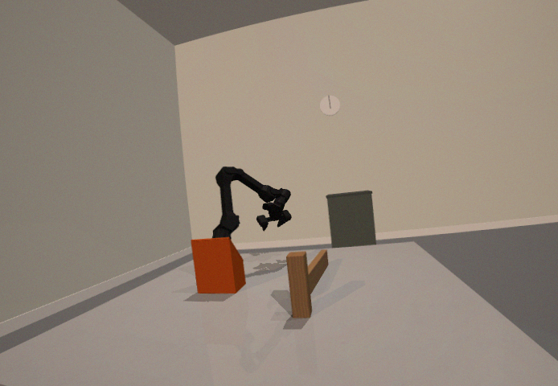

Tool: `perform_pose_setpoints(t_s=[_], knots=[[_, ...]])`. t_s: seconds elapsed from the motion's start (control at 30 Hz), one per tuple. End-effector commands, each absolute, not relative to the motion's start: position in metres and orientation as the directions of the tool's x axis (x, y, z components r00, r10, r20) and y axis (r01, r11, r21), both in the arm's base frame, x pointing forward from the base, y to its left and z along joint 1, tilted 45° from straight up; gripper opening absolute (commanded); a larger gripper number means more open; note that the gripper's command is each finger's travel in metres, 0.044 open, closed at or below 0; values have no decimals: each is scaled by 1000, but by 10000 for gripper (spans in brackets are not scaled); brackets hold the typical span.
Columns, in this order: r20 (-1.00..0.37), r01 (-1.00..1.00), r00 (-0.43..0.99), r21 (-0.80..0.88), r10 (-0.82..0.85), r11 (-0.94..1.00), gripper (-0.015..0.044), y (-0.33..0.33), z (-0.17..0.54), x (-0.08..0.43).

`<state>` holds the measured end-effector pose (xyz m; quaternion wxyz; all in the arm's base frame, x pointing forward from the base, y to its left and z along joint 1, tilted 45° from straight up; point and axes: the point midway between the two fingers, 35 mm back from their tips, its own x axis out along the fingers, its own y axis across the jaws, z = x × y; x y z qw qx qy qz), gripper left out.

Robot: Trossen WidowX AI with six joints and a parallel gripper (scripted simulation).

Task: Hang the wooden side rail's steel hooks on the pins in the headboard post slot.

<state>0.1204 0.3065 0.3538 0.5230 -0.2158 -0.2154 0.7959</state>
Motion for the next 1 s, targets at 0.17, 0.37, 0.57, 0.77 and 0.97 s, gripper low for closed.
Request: perform_pose_setpoints(t_s=[0.17,0.37,0.57,0.77,0.97], knots=[[-190,-714,-139,-661,972,-232,440,292,296,209],[-248,-674,14,-718,969,-174,440,263,252,266],[-318,-673,156,-728,935,-136,440,221,203,312],[-385,-677,268,-728,883,-111,440,173,158,343],[-441,-654,374,-749,816,-105,440,115,112,363]])
